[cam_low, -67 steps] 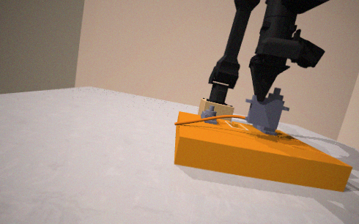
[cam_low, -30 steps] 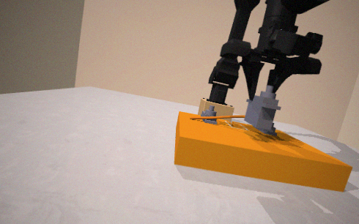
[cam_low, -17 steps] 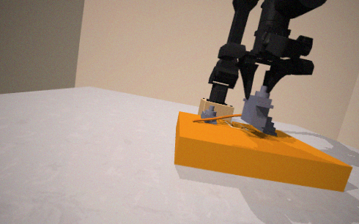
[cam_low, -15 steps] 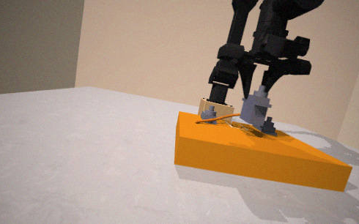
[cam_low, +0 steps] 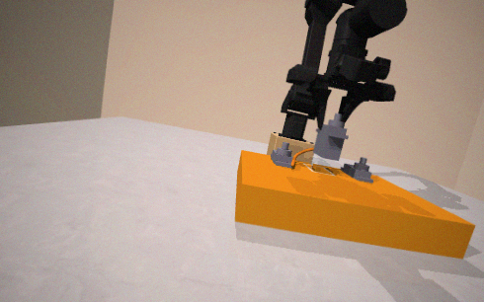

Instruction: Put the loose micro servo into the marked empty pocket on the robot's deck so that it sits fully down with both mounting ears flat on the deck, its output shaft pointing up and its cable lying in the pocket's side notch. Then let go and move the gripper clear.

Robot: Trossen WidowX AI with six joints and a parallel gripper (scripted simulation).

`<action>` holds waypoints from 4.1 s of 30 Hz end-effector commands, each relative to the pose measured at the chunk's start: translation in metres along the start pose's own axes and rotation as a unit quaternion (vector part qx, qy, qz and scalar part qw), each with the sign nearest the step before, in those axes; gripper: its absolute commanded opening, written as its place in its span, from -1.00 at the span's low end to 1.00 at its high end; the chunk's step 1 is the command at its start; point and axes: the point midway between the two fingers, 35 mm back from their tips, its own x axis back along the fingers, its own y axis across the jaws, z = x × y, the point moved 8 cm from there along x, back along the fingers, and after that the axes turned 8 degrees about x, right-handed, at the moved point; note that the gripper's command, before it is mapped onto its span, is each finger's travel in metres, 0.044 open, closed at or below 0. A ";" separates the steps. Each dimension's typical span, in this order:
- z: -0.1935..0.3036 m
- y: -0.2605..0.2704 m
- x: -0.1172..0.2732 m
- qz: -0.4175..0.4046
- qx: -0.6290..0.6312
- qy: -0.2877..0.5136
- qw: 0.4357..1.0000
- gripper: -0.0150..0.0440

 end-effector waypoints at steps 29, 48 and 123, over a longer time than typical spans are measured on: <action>0.018 0.003 -0.020 0.000 -0.009 0.000 1.000 -0.49; 0.018 0.003 -0.035 0.000 -0.009 0.000 1.000 -0.49; -0.084 -0.013 0.029 0.001 -0.009 -0.005 1.000 1.00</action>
